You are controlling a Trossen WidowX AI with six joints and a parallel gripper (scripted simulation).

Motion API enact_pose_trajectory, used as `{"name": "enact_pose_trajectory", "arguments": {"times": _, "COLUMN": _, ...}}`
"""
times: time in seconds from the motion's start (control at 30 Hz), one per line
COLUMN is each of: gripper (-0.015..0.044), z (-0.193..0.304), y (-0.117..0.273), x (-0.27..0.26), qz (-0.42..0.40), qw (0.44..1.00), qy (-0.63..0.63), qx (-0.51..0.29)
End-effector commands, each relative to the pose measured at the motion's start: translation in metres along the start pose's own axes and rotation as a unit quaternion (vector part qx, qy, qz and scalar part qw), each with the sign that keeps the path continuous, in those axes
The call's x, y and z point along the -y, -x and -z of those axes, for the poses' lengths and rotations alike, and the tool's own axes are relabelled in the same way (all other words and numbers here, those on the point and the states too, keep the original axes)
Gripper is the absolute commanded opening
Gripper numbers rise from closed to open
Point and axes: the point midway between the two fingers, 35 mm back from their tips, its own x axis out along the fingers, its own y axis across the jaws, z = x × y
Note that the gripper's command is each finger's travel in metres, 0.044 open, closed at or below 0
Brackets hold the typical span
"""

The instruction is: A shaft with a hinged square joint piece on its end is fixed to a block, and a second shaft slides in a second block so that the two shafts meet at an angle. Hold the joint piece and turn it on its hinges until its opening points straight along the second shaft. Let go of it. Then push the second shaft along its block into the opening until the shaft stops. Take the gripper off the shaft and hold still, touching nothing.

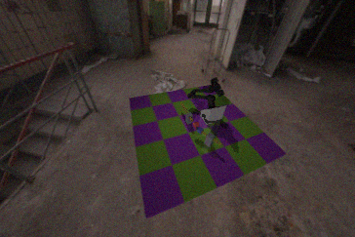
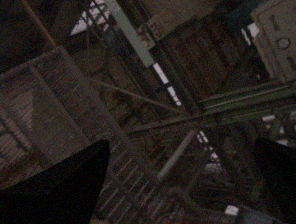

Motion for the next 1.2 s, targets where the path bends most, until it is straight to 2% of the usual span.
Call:
{"name": "enact_pose_trajectory", "arguments": {"times": 0.0, "gripper": 0.0426, "z": 0.000, "y": 0.000, "x": 0.000, "qz": 0.000, "qw": 1.000, "qy": 0.000, "qx": 0.000}}
{"name": "enact_pose_trajectory", "arguments": {"times": 0.03, "gripper": 0.0440, "z": 0.000, "y": 0.000, "x": 0.000, "qz": 0.000, "qw": 1.000, "qy": 0.000, "qx": 0.000}}
{"name": "enact_pose_trajectory", "arguments": {"times": 0.63, "gripper": 0.0440, "z": -0.015, "y": -0.044, "x": -0.003, "qz": 0.103, "qw": 0.962, "qy": 0.236, "qx": 0.092}}
{"name": "enact_pose_trajectory", "arguments": {"times": 1.17, "gripper": 0.0440, "z": -0.056, "y": -0.087, "x": 0.012, "qz": 0.273, "qw": 0.862, "qy": 0.397, "qx": 0.161}}
